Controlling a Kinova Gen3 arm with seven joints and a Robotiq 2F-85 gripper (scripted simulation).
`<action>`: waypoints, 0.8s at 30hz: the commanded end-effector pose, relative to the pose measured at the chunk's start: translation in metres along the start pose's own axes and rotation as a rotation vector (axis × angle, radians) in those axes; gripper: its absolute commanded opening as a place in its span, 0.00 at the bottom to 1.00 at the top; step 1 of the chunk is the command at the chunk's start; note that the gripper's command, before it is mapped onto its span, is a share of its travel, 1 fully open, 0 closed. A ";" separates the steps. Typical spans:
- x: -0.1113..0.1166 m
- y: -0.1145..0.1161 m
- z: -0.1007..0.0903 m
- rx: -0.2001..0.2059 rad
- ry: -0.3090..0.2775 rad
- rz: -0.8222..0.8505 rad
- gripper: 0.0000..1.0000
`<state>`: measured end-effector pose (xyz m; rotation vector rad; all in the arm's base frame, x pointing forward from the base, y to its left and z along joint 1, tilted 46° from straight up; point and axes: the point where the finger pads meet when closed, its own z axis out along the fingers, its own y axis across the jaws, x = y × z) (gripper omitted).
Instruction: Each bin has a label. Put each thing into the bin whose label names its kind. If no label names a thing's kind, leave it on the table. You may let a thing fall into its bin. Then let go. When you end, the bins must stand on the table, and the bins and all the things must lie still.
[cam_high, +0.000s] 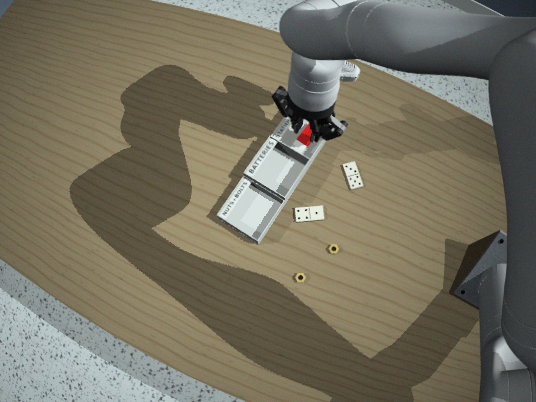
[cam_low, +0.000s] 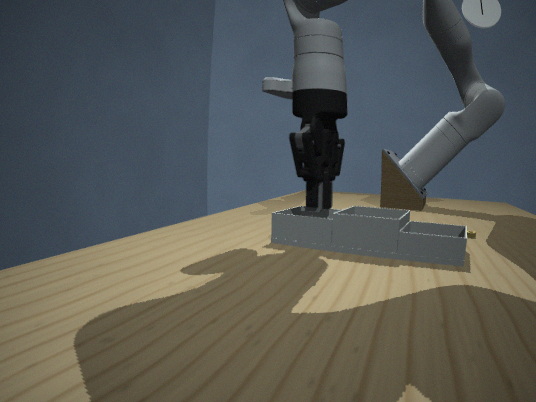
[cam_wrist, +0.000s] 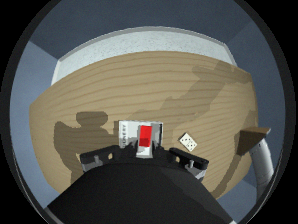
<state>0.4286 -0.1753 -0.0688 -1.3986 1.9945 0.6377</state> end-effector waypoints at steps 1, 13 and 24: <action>0.001 -0.002 -0.007 0.007 0.004 0.001 0.30; 0.001 -0.002 -0.030 0.007 0.004 0.001 0.30; -0.022 0.022 -0.030 0.007 0.004 0.053 0.31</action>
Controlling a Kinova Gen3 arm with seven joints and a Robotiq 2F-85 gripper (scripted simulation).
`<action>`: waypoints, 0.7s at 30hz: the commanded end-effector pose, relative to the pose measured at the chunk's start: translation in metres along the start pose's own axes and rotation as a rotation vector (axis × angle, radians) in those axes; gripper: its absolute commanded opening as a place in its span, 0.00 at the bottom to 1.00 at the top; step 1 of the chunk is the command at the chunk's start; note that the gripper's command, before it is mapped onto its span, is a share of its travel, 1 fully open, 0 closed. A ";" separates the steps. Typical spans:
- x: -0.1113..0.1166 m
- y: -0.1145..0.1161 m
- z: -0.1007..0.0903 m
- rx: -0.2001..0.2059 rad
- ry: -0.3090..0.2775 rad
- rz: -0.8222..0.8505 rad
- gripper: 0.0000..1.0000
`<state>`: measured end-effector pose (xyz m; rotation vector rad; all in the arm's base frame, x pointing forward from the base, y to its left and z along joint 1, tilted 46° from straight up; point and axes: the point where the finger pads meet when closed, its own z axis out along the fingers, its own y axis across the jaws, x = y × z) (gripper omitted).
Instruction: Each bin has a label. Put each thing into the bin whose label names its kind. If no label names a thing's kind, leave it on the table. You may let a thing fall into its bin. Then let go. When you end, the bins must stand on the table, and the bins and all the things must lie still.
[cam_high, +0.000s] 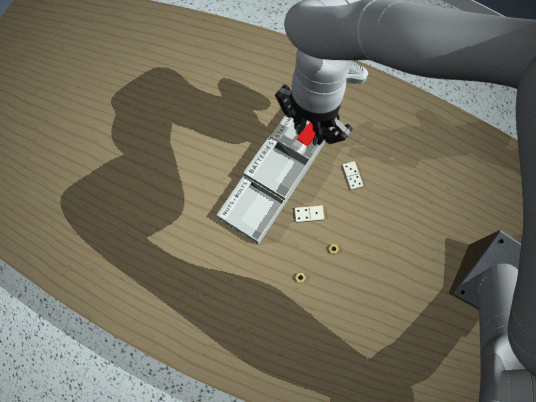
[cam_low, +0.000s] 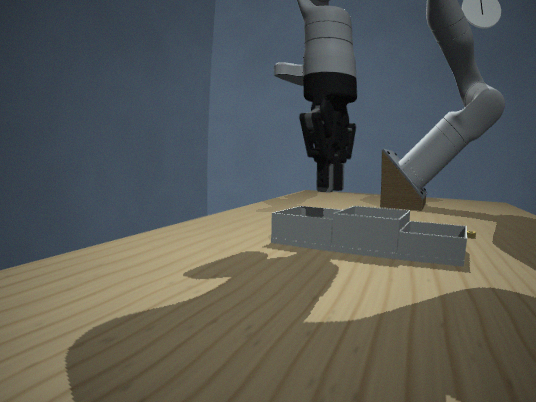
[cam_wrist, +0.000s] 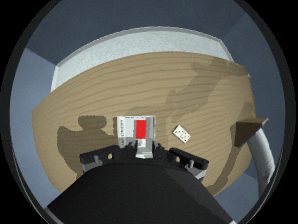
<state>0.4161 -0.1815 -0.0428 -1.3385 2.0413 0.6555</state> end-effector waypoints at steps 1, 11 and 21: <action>-0.015 0.018 -0.005 -0.002 0.005 -0.006 0.31; -0.070 0.081 -0.006 -0.002 0.005 -0.006 0.31; -0.114 0.132 -0.006 -0.002 0.005 -0.005 0.31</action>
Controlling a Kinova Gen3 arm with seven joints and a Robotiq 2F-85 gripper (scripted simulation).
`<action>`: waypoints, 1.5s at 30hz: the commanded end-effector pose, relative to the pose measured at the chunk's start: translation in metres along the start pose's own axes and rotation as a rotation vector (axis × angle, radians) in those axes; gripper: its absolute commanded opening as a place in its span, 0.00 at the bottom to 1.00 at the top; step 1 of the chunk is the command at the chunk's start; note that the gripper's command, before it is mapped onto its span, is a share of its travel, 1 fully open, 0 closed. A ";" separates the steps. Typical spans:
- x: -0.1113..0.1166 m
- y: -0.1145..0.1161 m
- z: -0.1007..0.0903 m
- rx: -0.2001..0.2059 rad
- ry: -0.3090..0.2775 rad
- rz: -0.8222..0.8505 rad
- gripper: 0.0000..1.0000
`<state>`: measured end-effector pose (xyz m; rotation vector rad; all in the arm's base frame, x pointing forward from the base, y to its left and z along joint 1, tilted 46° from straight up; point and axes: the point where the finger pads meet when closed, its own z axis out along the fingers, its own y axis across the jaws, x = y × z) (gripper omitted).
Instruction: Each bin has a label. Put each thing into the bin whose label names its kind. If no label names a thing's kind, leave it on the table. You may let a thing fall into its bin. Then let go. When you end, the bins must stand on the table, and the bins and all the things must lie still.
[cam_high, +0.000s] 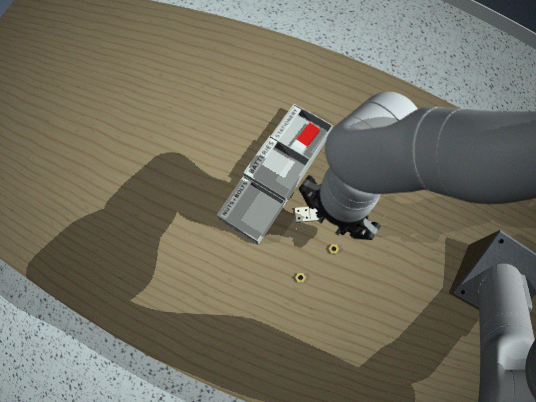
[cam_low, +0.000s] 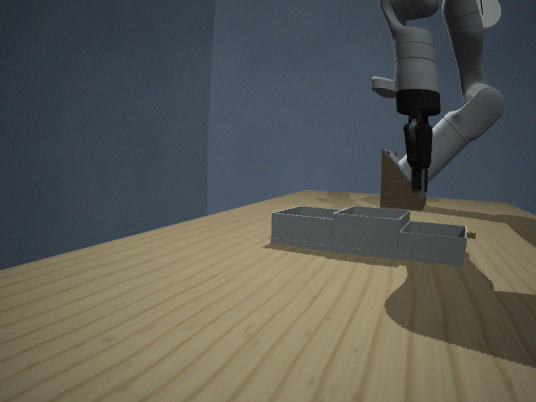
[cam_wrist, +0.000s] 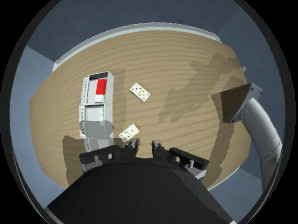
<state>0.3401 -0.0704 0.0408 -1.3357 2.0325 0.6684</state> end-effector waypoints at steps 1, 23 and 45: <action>-0.013 0.020 -0.008 0.004 0.016 -0.006 0.31; -0.019 0.028 -0.007 0.004 0.016 -0.006 0.31; -0.019 0.028 -0.007 0.004 0.016 -0.006 0.31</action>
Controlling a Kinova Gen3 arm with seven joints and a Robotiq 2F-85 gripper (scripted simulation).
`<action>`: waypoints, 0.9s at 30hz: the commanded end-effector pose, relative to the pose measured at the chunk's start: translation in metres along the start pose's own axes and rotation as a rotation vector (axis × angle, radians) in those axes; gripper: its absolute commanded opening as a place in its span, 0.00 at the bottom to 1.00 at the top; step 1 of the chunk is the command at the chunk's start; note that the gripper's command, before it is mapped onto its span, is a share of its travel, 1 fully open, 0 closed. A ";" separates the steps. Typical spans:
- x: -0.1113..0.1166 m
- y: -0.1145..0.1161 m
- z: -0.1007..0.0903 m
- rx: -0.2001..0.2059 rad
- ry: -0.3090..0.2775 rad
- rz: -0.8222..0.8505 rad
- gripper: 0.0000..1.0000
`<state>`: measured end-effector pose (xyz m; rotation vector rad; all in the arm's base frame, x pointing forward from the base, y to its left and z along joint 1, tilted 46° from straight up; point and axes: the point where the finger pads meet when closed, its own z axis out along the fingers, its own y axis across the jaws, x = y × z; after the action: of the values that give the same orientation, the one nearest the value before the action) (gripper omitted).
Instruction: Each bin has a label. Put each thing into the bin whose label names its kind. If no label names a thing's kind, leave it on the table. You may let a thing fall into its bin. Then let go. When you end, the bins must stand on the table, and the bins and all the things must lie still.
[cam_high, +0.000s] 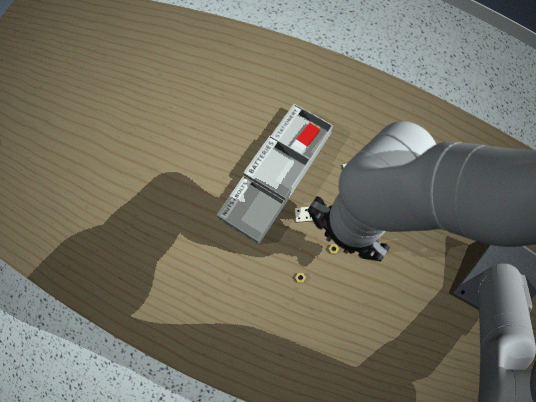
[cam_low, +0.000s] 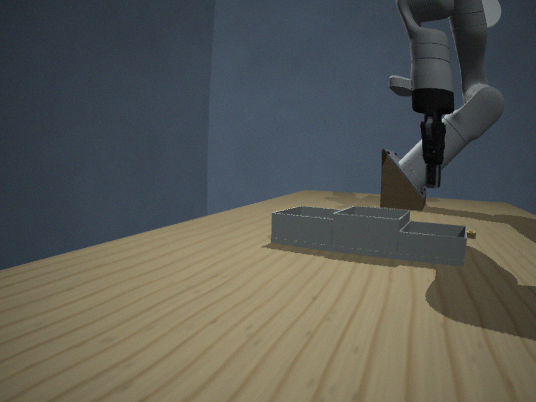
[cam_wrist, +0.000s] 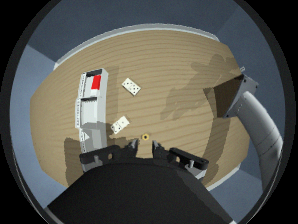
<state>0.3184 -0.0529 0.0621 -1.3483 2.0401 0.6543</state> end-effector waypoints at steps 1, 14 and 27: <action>0.000 0.000 0.000 0.001 0.001 0.000 0.31; -0.003 0.003 0.052 0.001 0.001 0.000 0.31; -0.002 0.001 0.056 0.001 0.001 0.000 0.31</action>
<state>0.3288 -0.0127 0.0247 -1.3482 2.0410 0.6527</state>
